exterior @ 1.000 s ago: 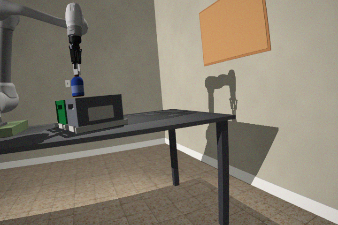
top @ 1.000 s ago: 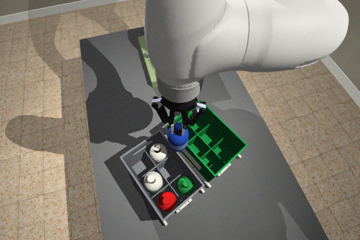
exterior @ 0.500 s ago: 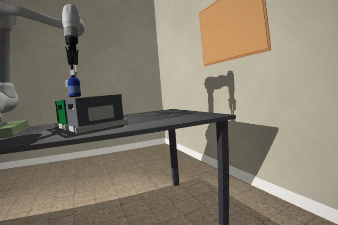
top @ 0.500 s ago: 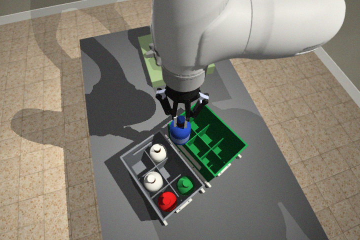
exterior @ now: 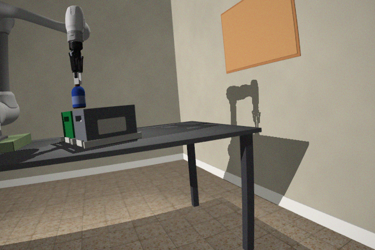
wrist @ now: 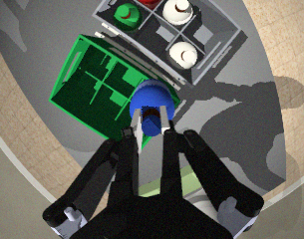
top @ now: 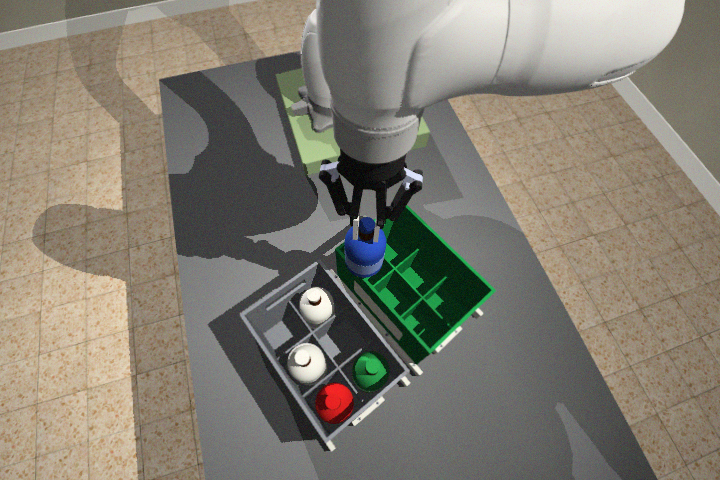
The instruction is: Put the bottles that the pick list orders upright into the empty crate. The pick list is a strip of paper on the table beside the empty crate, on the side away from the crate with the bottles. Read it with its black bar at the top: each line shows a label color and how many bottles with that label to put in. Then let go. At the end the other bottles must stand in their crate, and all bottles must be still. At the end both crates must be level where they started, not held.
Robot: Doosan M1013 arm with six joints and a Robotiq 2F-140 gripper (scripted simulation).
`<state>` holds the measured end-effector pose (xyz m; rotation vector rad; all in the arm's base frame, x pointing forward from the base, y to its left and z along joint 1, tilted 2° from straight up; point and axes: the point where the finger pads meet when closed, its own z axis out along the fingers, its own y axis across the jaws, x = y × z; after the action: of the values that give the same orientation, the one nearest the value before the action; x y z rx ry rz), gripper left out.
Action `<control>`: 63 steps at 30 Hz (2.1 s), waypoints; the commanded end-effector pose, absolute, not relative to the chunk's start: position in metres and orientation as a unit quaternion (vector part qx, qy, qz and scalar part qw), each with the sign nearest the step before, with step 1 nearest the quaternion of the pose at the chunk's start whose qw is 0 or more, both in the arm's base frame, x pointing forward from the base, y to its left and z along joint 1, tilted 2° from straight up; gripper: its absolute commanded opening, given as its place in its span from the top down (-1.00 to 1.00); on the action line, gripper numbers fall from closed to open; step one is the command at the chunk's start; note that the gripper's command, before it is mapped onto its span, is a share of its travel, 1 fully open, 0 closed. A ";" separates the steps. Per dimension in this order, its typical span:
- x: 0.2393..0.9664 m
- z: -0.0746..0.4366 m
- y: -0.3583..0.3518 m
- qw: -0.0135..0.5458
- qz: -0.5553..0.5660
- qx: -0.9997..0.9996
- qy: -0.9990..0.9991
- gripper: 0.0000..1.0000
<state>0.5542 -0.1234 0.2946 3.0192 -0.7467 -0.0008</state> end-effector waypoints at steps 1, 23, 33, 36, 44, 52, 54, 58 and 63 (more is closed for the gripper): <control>0.550 0.295 -0.120 0.016 0.000 0.971 -0.240 1.00; 0.528 0.294 -0.101 0.016 0.000 0.971 -0.240 1.00; 0.529 0.294 -0.102 0.016 0.000 0.971 -0.240 1.00; 0.530 0.294 -0.103 0.016 0.000 0.971 -0.240 1.00; 0.531 0.294 -0.103 0.016 0.000 0.971 -0.240 1.00; 0.531 0.294 -0.104 0.016 0.000 0.971 -0.240 1.00; 0.531 0.294 -0.104 0.016 0.000 0.971 -0.240 1.00; 0.532 0.294 -0.104 0.016 0.000 0.971 -0.240 1.00; 0.532 0.294 -0.104 0.016 0.000 0.971 -0.240 1.00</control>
<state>0.5318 -0.1038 0.2942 3.0191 -0.7467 -0.0007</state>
